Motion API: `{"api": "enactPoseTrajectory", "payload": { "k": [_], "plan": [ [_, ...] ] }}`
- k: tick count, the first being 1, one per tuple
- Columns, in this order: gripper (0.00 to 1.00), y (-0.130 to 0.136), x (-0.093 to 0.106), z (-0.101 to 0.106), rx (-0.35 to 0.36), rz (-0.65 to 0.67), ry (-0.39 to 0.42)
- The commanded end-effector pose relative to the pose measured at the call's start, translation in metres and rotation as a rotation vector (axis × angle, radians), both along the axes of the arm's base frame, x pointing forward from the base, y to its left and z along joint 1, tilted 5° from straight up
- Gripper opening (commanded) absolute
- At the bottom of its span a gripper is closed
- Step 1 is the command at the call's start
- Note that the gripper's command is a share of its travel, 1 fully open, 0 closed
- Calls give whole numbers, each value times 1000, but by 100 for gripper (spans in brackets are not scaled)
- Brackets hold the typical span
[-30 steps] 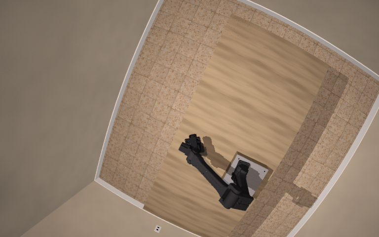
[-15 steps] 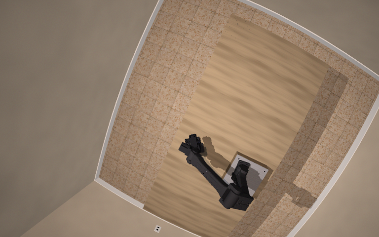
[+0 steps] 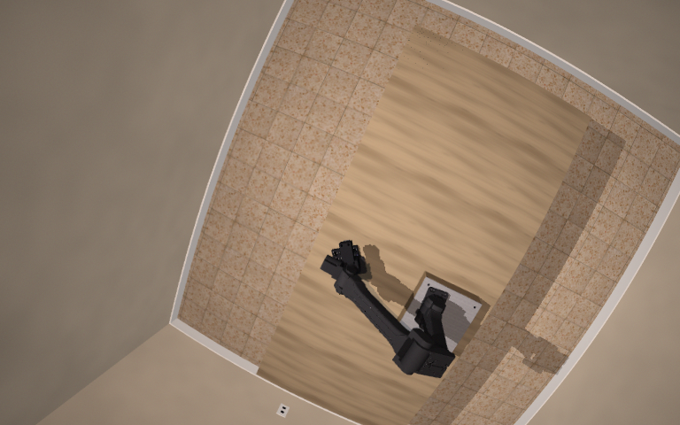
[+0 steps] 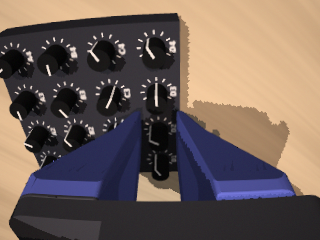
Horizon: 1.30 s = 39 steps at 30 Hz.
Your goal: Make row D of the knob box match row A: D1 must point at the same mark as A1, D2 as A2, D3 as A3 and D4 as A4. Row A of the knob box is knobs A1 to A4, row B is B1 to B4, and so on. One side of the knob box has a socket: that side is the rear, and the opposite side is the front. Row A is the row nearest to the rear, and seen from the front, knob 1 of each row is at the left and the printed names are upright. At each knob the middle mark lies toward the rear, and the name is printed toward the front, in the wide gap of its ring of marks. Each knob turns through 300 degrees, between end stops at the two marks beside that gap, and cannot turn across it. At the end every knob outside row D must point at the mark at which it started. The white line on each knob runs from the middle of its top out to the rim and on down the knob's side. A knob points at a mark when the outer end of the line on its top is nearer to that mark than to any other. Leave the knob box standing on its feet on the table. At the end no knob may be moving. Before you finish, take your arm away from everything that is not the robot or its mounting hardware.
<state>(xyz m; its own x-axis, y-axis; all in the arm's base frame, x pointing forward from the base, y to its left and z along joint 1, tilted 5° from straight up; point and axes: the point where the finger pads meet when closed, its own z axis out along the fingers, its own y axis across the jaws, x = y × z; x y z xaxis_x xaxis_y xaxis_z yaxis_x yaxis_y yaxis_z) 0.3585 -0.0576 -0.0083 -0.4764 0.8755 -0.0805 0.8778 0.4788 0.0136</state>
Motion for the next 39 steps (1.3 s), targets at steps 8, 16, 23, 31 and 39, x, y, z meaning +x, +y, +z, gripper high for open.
{"api": "enactPoseTrajectory", "payload": {
  "k": [8,16,23,31,39],
  "plan": [
    [19,0,6,-1,-5,-9,-10],
    [19,0,6,-1,-5,-9,-10],
    [19,0,6,-1,-5,-9,-10],
    [19,0,3,-5,-4,-9,-6],
    [19,-1,3,-10,-5,-9,-5]
  ]
}}
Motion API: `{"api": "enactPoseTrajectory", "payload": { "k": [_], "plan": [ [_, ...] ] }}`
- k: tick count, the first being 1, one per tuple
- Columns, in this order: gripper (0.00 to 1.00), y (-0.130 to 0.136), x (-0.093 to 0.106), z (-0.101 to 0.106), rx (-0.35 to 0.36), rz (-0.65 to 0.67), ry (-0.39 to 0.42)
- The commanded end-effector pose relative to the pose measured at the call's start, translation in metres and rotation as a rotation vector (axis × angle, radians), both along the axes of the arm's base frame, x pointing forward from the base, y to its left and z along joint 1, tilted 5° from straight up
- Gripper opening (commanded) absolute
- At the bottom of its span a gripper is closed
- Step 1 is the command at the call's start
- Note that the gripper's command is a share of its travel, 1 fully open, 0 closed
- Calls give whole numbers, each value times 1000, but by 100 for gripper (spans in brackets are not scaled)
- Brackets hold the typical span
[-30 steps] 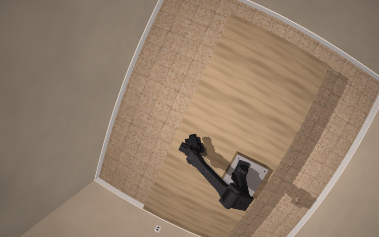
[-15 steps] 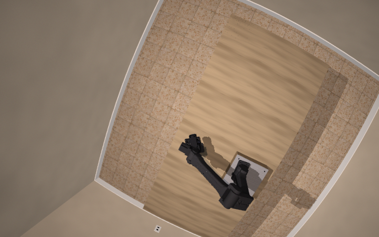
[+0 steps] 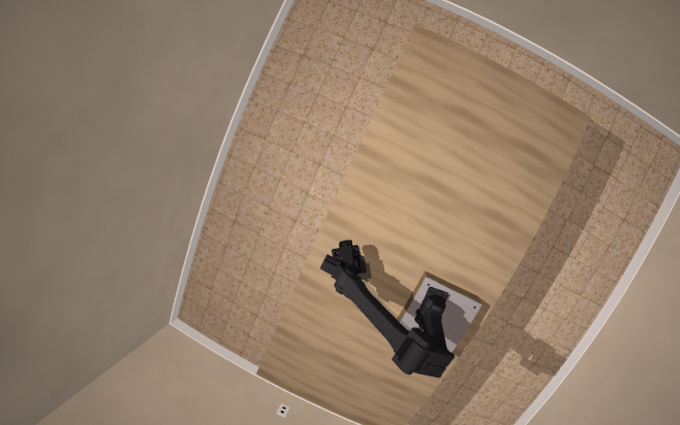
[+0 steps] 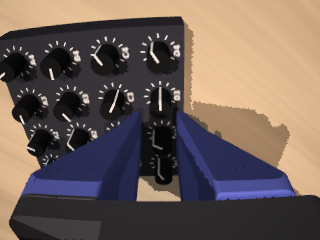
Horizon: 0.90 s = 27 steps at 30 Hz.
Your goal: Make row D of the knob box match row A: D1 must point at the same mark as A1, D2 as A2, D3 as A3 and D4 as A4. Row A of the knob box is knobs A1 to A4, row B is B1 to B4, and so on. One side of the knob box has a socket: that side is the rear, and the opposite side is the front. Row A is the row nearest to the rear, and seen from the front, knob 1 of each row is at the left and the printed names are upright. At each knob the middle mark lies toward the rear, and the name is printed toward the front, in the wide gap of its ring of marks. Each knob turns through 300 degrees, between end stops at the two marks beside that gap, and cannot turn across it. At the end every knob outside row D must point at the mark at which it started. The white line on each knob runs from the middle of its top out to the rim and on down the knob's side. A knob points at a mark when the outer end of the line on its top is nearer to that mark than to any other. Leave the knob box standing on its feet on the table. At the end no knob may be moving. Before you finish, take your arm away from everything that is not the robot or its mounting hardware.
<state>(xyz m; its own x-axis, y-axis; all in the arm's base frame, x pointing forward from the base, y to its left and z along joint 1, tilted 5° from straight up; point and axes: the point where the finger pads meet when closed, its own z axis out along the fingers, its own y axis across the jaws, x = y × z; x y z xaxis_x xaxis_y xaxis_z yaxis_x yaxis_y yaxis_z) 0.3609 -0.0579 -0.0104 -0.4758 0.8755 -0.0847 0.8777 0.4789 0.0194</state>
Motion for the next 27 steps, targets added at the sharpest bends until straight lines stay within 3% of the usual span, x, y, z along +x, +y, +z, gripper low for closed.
{"api": "enactPoseTrajectory", "payload": {
  "k": [1,27],
  "plan": [
    [19,-1,0,-8,-4,-9,2],
    [19,-3,0,-15,-4,-10,2]
  ]
}}
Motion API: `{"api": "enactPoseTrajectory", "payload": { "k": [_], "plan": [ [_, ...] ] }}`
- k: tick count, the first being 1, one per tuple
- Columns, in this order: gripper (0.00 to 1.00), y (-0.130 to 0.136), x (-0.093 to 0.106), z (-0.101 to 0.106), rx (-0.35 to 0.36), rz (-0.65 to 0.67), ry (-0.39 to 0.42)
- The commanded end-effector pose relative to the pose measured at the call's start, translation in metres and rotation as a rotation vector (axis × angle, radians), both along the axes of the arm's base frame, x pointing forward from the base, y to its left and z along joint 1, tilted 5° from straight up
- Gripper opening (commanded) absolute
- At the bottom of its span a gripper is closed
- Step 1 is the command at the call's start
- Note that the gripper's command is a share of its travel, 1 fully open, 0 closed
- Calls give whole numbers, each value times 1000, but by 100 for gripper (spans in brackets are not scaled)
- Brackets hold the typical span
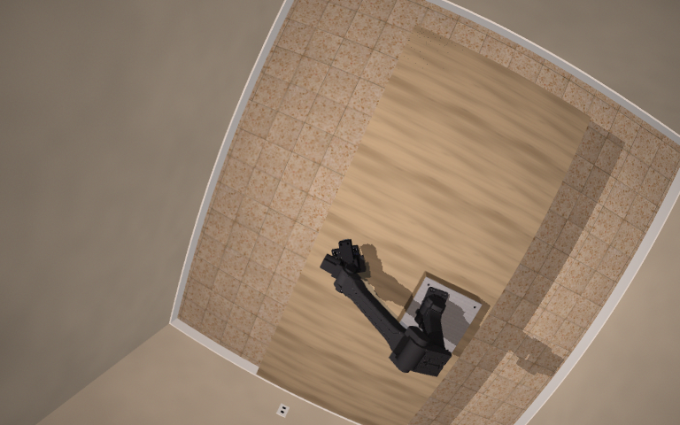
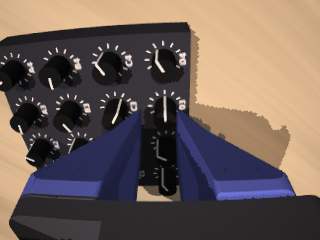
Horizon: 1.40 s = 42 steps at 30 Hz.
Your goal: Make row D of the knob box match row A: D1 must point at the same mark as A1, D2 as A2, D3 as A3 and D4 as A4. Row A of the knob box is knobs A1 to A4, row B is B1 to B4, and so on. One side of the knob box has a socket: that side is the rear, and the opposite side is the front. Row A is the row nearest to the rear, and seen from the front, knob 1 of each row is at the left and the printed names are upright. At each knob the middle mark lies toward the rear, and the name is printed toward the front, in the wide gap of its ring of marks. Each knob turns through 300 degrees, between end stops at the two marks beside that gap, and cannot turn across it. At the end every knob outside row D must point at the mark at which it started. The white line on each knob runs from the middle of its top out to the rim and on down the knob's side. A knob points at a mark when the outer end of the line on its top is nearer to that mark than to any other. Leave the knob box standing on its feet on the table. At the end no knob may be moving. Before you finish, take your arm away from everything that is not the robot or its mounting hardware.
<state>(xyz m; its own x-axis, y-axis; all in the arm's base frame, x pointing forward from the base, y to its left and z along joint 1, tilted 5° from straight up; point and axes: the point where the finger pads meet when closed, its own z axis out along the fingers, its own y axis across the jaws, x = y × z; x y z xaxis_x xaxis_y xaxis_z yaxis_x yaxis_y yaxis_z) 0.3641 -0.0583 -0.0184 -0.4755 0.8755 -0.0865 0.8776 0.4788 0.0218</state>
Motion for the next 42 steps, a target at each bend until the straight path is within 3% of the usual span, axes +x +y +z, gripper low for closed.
{"api": "enactPoseTrajectory", "payload": {
  "k": [1,25,26,42],
  "plan": [
    [19,-3,-3,-7,-3,-10,5],
    [19,-3,-2,-6,-3,-10,3],
    [9,-3,-2,-6,-3,-10,3],
    [9,-2,-2,-6,-2,-8,6]
  ]
}}
